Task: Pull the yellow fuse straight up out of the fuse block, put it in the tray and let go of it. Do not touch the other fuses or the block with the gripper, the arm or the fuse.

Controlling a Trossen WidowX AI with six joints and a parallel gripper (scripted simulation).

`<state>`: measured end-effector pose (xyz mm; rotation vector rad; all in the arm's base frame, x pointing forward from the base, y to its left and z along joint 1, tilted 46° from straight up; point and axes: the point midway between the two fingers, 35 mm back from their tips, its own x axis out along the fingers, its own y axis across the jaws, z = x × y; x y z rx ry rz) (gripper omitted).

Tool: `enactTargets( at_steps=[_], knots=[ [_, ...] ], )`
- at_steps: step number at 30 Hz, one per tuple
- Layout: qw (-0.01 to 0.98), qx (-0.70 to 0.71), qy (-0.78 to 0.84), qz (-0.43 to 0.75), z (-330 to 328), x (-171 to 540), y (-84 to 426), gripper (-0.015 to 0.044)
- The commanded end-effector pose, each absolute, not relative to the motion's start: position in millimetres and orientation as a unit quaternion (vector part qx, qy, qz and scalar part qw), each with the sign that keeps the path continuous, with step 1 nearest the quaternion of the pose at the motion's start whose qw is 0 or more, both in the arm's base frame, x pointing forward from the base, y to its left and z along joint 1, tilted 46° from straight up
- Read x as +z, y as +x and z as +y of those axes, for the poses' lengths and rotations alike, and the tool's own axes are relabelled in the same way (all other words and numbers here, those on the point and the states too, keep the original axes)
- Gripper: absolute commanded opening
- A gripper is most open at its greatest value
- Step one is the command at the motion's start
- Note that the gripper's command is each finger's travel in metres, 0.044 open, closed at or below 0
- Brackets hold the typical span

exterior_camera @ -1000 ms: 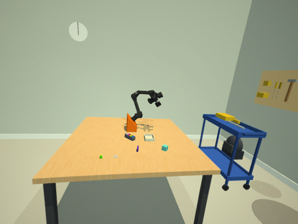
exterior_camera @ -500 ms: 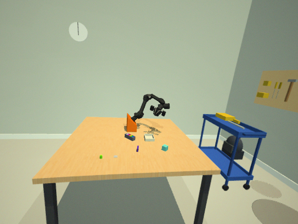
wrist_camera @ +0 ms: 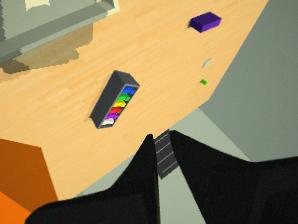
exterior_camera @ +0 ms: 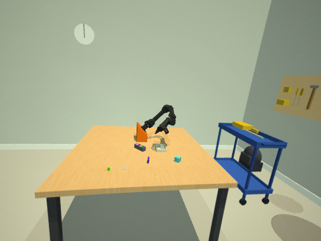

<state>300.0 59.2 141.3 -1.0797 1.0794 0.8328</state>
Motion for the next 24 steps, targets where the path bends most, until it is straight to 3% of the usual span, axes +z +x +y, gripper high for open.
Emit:
enactTargets(
  at_steps=[1, 7, 14, 24],
  knots=[
    [0.708, 0.302, -0.202, 0.605, 38, 80, 314, 0.0066],
    [0.674, 0.178, 0.134, 0.704, 20, 20, 314, 0.0066],
    [0.495, 0.007, 0.474, 0.728, 4, -31, 306, 0.0066],
    [0.48, -0.003, 0.492, 0.726, 8, -30, 304, 0.0066]
  ],
)
